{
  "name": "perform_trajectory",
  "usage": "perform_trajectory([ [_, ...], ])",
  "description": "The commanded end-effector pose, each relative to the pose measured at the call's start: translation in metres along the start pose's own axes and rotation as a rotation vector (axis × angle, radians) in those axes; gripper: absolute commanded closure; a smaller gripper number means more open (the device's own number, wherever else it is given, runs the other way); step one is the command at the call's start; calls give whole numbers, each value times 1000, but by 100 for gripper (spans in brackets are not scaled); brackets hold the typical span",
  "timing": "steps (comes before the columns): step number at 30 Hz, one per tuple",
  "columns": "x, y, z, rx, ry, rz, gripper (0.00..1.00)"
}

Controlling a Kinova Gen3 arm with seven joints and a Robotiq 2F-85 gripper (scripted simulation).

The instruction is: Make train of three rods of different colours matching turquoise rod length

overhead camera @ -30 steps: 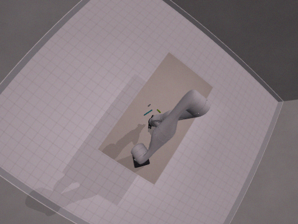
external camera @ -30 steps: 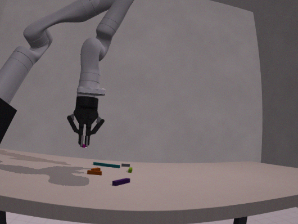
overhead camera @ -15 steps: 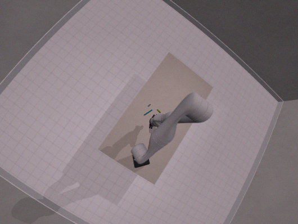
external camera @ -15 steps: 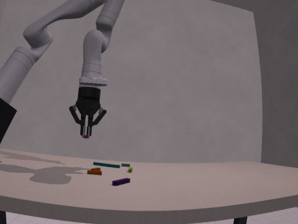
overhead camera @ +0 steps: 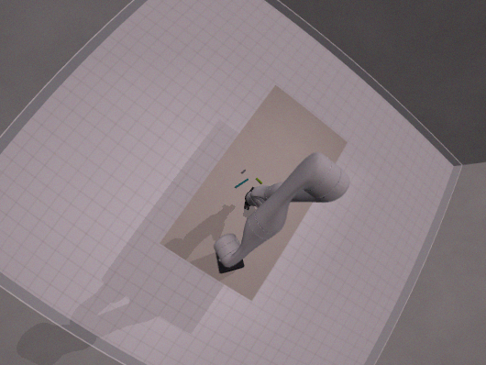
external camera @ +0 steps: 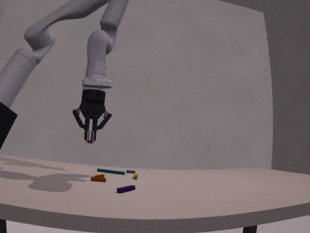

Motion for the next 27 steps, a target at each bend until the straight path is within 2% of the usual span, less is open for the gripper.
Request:
perform_trajectory([
  [1,3,21,2,150,-18,7,95],
  [3,3,21,2,150,-18,7,95],
  [7,6,47,6,363,-41,6,95],
  [13,8,80,10,615,-51,3,95],
  [18,7,110,14,822,-46,3,95],
  [20,7,110,14,822,-46,3,95],
  [21,7,126,17,920,-41,5,95],
  [27,3,164,22,1160,-13,-3,95],
])
Point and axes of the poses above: the point where the finger pads meet when closed, its own x axis out along the fingers, its own z axis across the jaws, y = z × x, the point moved 1 cm from there along -x, back along the fingers, and after that the axes turned 3 degrees about -x, right-handed, at the moved point
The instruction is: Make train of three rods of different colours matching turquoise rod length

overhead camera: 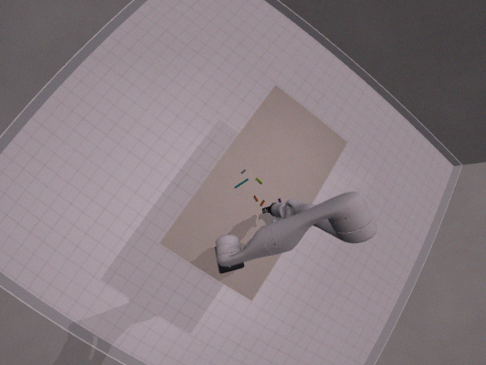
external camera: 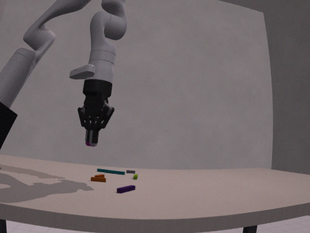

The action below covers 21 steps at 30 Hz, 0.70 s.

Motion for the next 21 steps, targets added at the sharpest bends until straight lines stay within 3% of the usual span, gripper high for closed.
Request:
perform_trajectory([
  [1,-2,21,-23,166,13,-20,95],
  [6,-7,32,-39,273,29,-35,95],
  [21,-6,33,-36,274,25,-34,95],
])
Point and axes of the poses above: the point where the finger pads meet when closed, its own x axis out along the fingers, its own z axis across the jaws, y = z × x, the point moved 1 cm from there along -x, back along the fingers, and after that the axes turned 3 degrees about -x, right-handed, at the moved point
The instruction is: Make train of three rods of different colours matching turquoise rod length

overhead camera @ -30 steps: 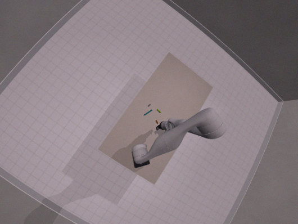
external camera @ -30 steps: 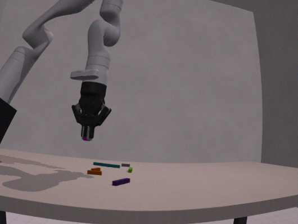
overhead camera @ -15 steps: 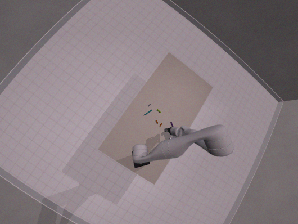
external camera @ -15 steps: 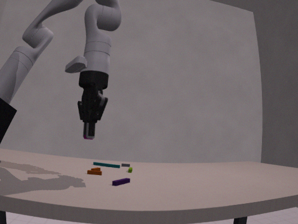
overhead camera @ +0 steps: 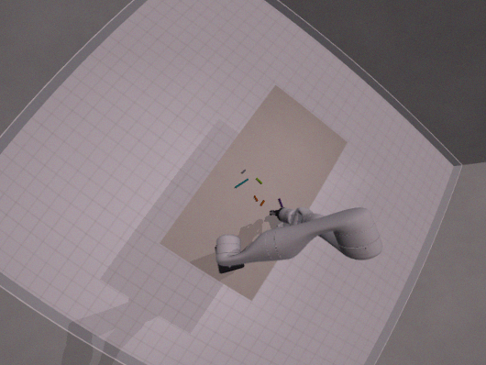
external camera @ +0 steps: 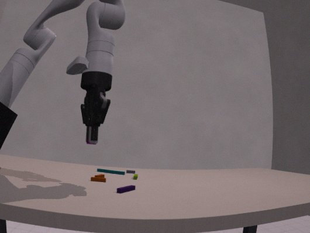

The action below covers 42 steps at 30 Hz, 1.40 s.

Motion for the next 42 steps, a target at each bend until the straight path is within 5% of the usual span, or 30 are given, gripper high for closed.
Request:
perform_trajectory([
  [1,0,2,0,16,-3,0,95],
  [9,6,1,-2,16,-1,0,95],
  [42,85,3,-5,20,3,4,95],
])
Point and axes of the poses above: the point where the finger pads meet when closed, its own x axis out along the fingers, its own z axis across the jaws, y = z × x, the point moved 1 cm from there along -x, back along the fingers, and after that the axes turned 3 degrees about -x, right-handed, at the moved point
